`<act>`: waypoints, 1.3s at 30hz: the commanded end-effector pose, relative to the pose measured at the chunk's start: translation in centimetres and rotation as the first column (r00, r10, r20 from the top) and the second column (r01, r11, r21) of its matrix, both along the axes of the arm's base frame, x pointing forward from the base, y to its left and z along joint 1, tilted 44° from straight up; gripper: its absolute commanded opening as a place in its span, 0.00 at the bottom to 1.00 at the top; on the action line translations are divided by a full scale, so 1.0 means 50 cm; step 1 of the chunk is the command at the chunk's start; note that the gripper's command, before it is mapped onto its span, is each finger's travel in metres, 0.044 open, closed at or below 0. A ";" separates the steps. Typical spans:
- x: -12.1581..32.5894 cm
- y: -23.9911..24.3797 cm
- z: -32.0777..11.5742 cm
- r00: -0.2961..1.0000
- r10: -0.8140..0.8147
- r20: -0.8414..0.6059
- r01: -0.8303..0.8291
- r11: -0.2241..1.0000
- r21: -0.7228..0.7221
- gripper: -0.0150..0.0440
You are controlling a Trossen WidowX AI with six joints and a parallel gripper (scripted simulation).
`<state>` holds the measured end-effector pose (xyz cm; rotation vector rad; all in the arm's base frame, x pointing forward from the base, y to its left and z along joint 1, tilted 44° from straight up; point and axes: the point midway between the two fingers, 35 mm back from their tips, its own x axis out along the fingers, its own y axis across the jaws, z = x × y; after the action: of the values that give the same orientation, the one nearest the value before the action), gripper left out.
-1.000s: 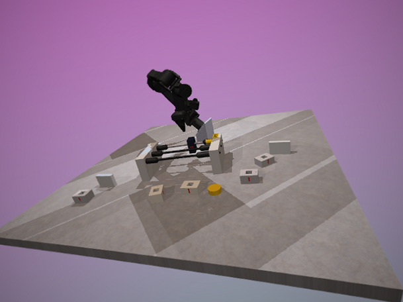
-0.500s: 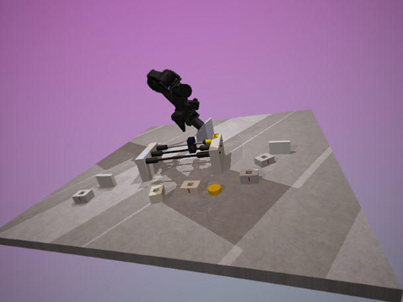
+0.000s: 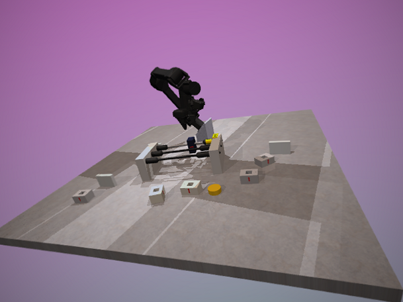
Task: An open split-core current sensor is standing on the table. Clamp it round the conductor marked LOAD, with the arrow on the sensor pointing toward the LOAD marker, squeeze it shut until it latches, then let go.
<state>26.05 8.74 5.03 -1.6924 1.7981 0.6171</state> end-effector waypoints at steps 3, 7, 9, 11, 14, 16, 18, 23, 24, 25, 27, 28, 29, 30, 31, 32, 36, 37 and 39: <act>-0.073 0.038 -0.030 0.846 -0.167 0.507 0.201 0.980 -0.012 1.00; -0.112 0.050 -0.042 0.634 -0.242 0.735 0.263 0.961 0.089 1.00; -0.129 0.053 -0.047 0.554 -0.251 0.794 0.251 0.960 0.128 1.00; -0.138 0.054 -0.049 0.488 -0.273 0.829 0.251 0.954 0.167 1.00; -0.155 0.055 -0.052 0.388 -0.299 0.872 0.228 0.948 0.224 1.00; -0.163 0.055 -0.054 0.318 -0.329 0.889 0.218 0.938 0.269 1.00; -0.171 0.055 -0.055 0.246 -0.361 0.899 0.204 0.927 0.316 1.00; -0.192 0.053 -0.058 0.078 -0.443 0.893 0.135 0.892 0.431 1.00; -0.195 0.053 -0.058 0.045 -0.463 0.885 0.121 0.882 0.455 1.00; -0.199 0.052 -0.059 0.012 -0.483 0.875 0.107 0.871 0.479 1.00; -0.205 0.051 -0.059 -0.051 -0.524 0.850 0.076 0.847 0.527 1.00; -0.208 0.051 -0.059 -0.081 -0.545 0.834 0.059 0.833 0.550 1.00; -0.211 0.050 -0.059 -0.111 -0.566 0.817 0.041 0.819 0.573 1.00; -0.214 0.049 -0.059 -0.139 -0.587 0.798 0.023 0.803 0.595 1.00; -0.216 0.049 -0.059 -0.167 -0.608 0.776 0.006 0.786 0.618 1.00; -0.219 0.048 -0.059 -0.193 -0.629 0.753 -0.015 0.770 0.638 1.00; -0.221 0.047 -0.059 -0.242 -0.664 0.708 -0.039 0.735 0.676 1.00; -0.221 0.047 -0.059 -0.242 -0.664 0.708 -0.039 0.735 0.676 1.00; -0.221 0.047 -0.059 -0.242 -0.664 0.708 -0.039 0.735 0.676 1.00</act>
<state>16.65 11.50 2.14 -0.9477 0.8975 -0.5010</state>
